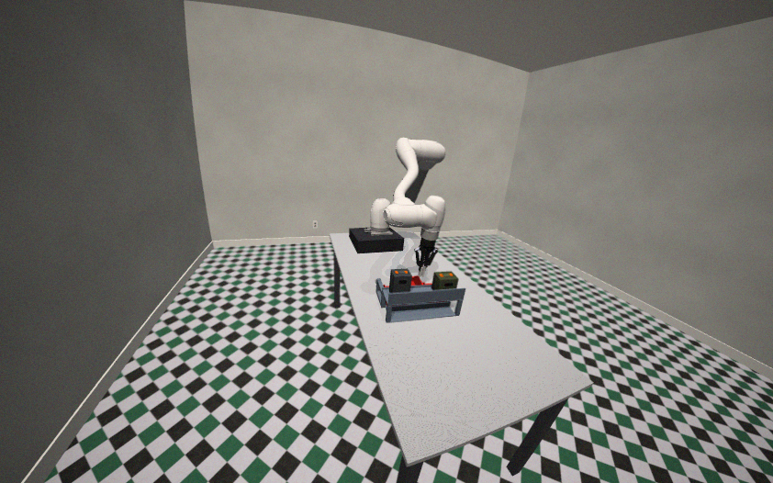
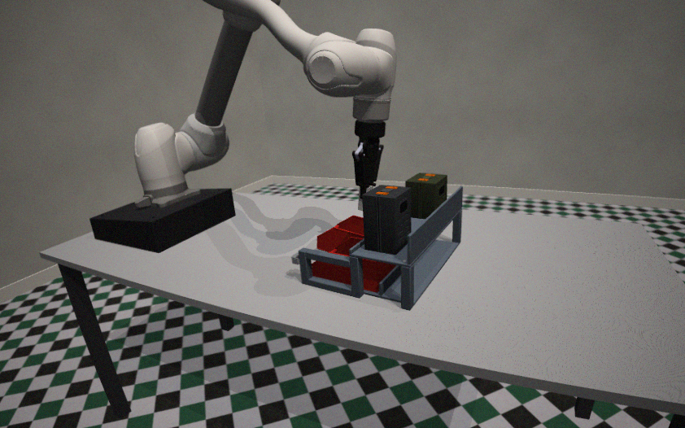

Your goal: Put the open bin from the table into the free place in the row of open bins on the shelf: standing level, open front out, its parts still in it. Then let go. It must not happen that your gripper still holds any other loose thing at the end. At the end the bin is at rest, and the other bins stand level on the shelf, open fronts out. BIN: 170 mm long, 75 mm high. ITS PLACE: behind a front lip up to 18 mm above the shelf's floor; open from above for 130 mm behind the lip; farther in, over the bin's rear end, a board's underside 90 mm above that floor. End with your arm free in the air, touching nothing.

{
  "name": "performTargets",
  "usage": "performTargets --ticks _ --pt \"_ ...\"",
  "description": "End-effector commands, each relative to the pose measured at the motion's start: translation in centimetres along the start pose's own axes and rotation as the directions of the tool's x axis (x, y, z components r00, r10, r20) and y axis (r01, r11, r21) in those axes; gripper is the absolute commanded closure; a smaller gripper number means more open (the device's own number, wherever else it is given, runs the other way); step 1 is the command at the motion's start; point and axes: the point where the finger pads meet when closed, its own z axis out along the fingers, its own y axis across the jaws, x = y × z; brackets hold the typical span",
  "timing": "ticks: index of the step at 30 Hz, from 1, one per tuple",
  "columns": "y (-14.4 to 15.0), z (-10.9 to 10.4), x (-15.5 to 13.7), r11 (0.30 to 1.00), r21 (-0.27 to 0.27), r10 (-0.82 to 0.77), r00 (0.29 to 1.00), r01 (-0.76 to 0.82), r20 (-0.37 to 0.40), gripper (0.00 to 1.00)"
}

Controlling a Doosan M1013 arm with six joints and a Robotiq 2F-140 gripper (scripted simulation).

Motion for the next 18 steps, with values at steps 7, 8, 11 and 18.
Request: performTargets --ticks 7,8,11,18 --pt "0.0 -1.4 -0.2 1.000 0.000 0.000 1.000 0.000 0.000 0.94" --pt "0.0 -1.6 -0.2 1.000 0.000 0.000 1.000 0.000 0.000 0.94" --pt "0.0 -2.1 -0.3 1.000 0.000 0.000 1.000 0.000 0.000 0.94" --pt "0.0 -3.1 -0.4 1.000 0.000 0.000 1.000 0.000 0.000 0.94"
